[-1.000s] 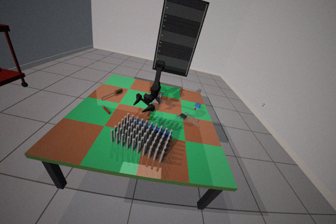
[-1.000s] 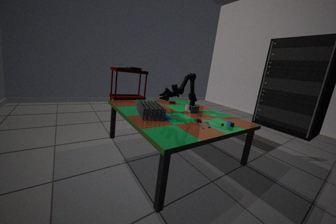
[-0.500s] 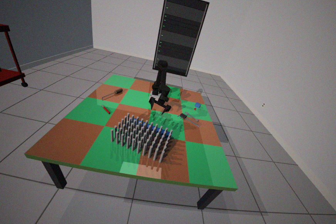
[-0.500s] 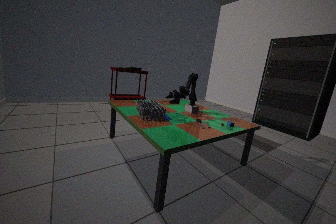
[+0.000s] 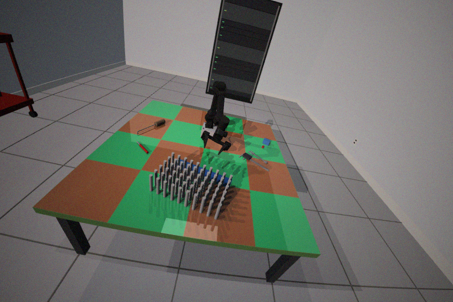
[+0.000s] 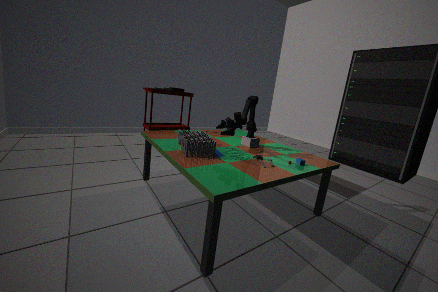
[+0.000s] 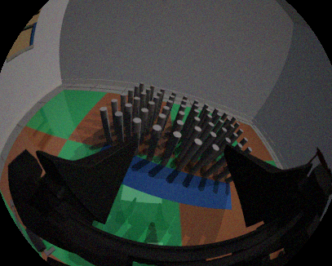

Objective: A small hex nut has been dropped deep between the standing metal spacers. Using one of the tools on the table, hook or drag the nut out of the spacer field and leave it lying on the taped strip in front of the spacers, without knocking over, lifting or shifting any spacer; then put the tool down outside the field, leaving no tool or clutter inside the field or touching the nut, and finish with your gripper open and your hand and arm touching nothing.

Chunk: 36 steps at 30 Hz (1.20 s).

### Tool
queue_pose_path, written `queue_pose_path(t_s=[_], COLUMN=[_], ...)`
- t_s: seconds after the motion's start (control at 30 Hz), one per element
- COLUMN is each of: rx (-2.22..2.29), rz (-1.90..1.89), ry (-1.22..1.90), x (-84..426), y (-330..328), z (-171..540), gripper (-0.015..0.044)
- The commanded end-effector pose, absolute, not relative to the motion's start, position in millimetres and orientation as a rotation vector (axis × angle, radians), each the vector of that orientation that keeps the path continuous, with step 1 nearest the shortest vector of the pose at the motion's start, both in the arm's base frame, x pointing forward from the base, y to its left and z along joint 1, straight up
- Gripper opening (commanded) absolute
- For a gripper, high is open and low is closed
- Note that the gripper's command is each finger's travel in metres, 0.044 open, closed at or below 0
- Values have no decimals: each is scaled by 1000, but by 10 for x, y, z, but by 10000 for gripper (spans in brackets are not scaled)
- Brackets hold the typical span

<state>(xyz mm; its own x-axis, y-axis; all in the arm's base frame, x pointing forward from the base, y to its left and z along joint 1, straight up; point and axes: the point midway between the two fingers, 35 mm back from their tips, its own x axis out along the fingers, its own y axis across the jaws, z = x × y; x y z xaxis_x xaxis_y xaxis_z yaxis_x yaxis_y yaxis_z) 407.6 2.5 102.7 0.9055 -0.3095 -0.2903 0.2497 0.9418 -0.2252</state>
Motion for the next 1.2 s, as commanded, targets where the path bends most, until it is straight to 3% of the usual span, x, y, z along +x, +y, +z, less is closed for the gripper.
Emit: queue_pose_path(t_s=[0.0, 0.33, 0.7, 0.97, 1.17], rx=[-189, -189, 70, 515, 959], rz=[-286, -293, -554, -839, -1071], ry=[329, 328, 405, 439, 397], x=[4076, 4076, 4053, 3523, 2830], y=[32, 1, -1285, -2557, -3316], z=[1027, 1033, 990, 834, 686], gripper=[440, 440, 440, 440, 440])
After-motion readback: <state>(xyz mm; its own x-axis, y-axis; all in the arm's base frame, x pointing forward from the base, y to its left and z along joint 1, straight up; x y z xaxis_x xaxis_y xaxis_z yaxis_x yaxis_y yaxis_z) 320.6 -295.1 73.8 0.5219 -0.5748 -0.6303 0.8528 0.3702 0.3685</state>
